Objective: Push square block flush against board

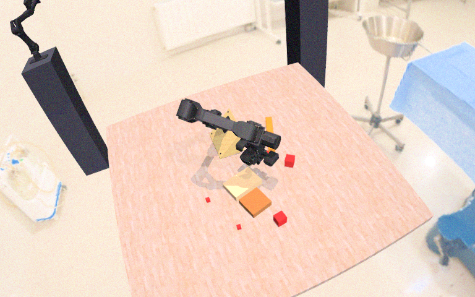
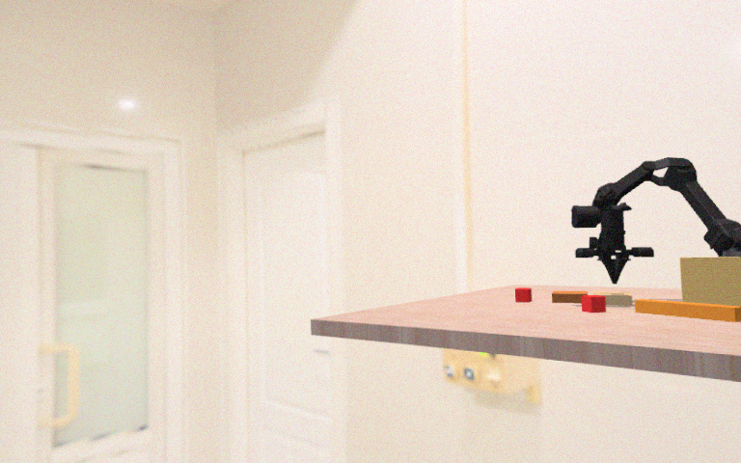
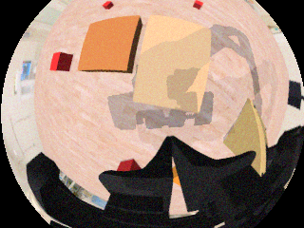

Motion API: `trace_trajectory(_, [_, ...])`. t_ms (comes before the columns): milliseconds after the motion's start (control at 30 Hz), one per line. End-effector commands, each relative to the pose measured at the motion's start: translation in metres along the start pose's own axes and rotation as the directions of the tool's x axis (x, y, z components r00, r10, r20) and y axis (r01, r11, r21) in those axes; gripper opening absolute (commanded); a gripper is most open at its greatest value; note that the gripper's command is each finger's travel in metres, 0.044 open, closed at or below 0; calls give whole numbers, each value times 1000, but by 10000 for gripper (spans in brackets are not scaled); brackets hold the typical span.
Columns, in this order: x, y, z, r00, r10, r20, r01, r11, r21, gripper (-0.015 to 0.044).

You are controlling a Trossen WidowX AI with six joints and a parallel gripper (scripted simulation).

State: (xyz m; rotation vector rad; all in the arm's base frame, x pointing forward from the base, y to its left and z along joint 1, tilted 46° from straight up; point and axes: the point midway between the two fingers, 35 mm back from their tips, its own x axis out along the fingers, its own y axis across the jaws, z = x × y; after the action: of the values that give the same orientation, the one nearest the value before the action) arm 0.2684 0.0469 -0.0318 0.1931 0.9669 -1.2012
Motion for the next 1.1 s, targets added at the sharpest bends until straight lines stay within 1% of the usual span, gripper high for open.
trace_trajectory(0, [-1,-7,10,1000,-1,3,1,994,-108,0])
trace_trajectory(233, [-3,-22,31,1000,0,3,1,940,-341,0])
trace_trajectory(500, [-3,-41,53,1000,-1,4,4,813,-582,0])
trace_trajectory(767, [-3,-62,73,1000,-5,8,9,626,-780,0])
trace_trajectory(1067, [-2,-88,91,1000,-12,15,18,362,-932,0])
